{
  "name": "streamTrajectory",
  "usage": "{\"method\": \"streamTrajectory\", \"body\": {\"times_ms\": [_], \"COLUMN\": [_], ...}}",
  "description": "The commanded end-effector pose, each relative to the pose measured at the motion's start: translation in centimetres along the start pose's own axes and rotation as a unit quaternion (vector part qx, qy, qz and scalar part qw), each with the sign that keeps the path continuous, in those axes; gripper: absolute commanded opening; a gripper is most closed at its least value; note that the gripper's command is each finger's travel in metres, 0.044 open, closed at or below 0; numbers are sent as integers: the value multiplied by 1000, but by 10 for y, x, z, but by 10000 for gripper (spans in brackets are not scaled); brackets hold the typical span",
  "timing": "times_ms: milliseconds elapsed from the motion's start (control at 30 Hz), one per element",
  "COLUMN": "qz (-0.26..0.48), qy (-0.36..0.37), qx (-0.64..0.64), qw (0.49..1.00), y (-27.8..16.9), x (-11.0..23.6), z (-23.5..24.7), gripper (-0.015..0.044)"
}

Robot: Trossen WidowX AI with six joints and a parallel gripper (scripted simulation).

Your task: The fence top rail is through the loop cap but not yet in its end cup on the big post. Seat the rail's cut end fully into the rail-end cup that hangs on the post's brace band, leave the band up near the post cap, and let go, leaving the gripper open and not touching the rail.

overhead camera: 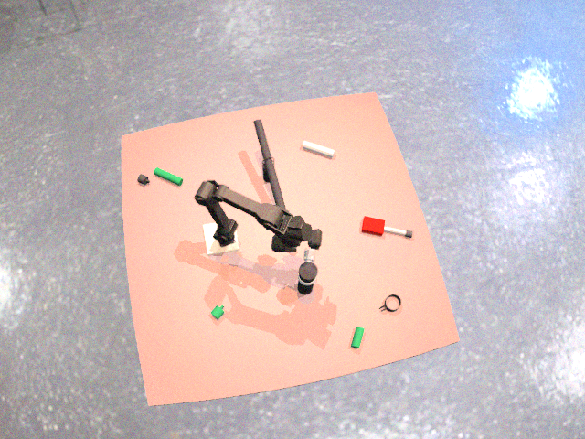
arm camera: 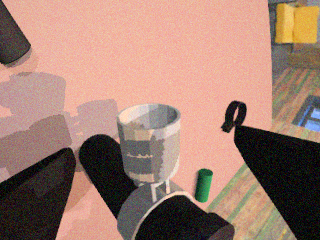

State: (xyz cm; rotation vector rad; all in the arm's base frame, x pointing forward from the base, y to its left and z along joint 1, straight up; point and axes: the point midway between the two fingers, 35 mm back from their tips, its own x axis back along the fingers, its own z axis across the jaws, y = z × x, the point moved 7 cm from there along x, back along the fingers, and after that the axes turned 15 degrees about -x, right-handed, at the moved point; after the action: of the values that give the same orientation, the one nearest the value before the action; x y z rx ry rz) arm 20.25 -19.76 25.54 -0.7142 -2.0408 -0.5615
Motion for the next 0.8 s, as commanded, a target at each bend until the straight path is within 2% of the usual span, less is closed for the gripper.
{"method": "streamTrajectory", "body": {"times_ms": [0, 767], "qz": [-1, -1], "qy": [6, 6], "qx": [-2, -2], "qw": [1000, 1000], "y": [0, 0], "x": [-11, -48], "z": [1, 2], "gripper": [440, 440]}}
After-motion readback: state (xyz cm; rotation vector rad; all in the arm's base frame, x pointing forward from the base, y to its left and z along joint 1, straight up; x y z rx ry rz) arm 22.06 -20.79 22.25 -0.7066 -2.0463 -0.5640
